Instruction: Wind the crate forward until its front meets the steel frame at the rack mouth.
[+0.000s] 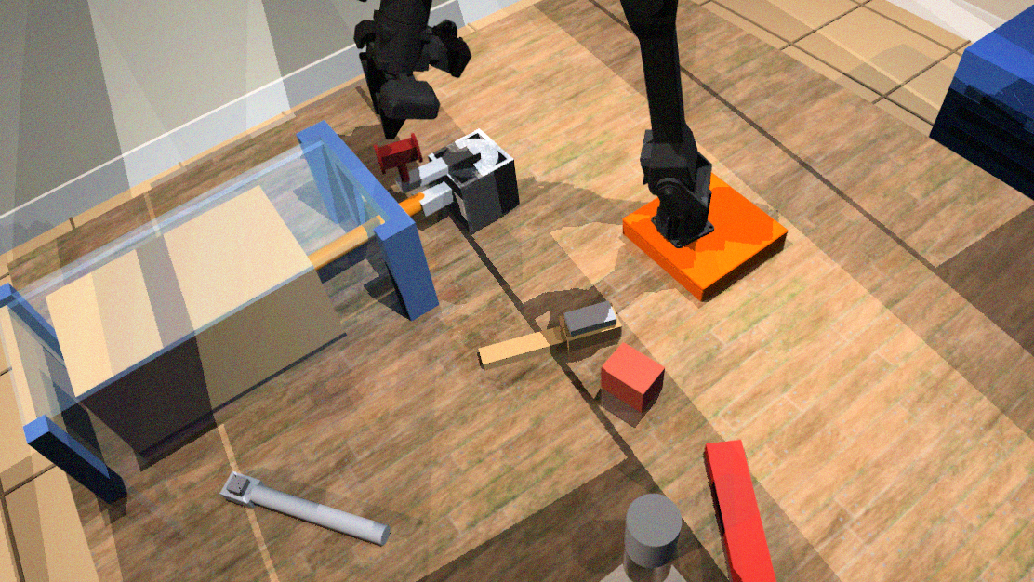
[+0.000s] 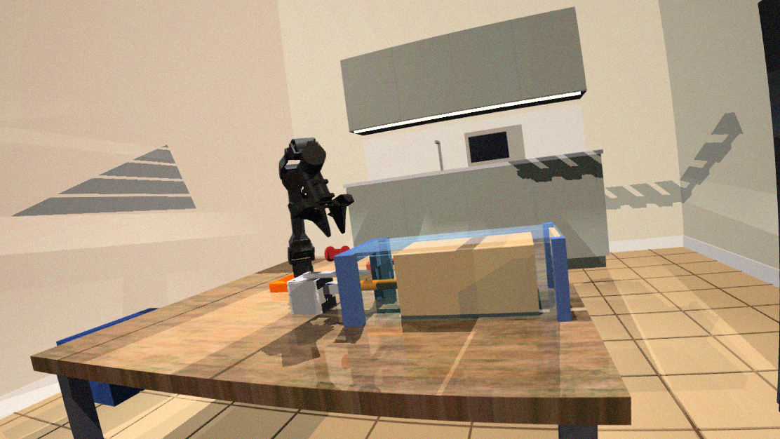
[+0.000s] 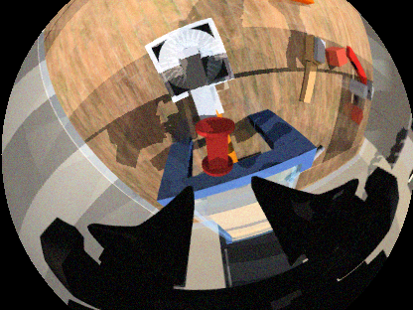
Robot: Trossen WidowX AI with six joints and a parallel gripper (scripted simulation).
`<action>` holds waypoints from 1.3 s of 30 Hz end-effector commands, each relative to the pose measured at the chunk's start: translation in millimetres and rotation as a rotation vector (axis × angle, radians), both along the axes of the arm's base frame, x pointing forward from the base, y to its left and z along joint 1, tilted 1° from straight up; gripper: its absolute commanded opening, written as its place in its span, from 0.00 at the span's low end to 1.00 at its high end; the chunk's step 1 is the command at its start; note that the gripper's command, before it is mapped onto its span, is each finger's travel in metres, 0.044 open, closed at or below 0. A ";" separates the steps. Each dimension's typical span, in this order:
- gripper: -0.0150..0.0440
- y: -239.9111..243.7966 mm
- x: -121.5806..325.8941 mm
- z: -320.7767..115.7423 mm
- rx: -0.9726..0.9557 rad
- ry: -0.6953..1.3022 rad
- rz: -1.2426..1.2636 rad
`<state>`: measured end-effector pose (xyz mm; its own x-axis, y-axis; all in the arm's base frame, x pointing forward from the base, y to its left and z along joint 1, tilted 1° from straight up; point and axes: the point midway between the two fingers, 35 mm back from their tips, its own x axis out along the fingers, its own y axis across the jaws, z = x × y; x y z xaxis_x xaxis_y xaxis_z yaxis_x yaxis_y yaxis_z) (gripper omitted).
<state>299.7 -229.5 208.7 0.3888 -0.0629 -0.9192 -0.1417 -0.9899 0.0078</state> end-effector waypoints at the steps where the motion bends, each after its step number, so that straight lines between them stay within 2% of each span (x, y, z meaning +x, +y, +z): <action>1: 0.88 0.8 5.9 3.7 -0.001 -0.055 -0.018; 4: 1.00 0.8 5.9 3.7 -0.001 -0.055 -0.018; 39: 1.00 -0.9 8.8 -48.9 -0.001 -0.055 -0.018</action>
<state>308.1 -231.2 164.8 0.4337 -0.0734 -0.8980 -0.1584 -0.9874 0.0042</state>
